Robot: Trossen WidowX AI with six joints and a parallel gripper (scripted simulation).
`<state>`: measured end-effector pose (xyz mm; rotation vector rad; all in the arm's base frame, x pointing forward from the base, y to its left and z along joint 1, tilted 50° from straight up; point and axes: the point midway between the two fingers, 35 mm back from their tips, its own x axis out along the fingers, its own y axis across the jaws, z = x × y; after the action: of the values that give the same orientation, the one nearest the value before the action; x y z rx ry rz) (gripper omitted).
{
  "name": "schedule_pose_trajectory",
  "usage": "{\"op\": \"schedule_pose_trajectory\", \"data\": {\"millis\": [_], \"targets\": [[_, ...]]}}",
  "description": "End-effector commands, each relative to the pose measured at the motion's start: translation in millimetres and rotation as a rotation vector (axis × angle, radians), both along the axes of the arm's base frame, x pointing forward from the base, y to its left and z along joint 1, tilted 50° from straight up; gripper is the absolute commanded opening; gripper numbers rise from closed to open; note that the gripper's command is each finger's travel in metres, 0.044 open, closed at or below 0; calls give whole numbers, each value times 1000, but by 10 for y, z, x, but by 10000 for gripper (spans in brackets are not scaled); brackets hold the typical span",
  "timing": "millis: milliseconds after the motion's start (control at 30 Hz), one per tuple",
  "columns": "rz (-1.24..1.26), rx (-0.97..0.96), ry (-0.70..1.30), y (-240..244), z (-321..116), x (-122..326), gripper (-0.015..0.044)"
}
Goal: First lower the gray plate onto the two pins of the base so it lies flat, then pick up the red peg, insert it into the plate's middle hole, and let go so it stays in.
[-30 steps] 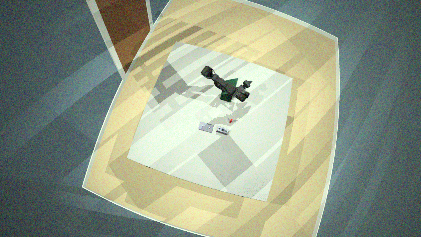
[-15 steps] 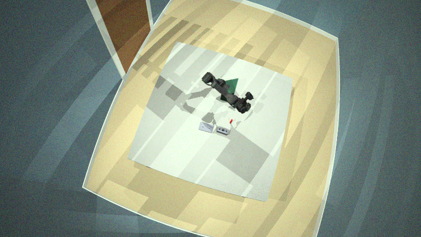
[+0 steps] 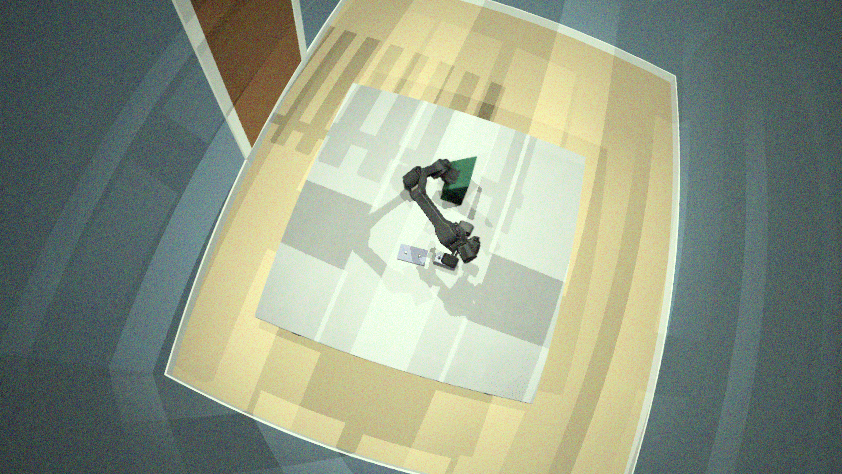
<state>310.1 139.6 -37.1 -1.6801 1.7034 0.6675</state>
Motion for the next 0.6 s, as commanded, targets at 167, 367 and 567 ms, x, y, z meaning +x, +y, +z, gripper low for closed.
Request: {"op": "schedule_pose_trajectory", "data": {"millis": [167,367,567], "targets": [[125,-132,40,-165,166,275,440],[126,-131,39,-343,2,313,440],[125,-135,39,-660,-256,335,440]]}}
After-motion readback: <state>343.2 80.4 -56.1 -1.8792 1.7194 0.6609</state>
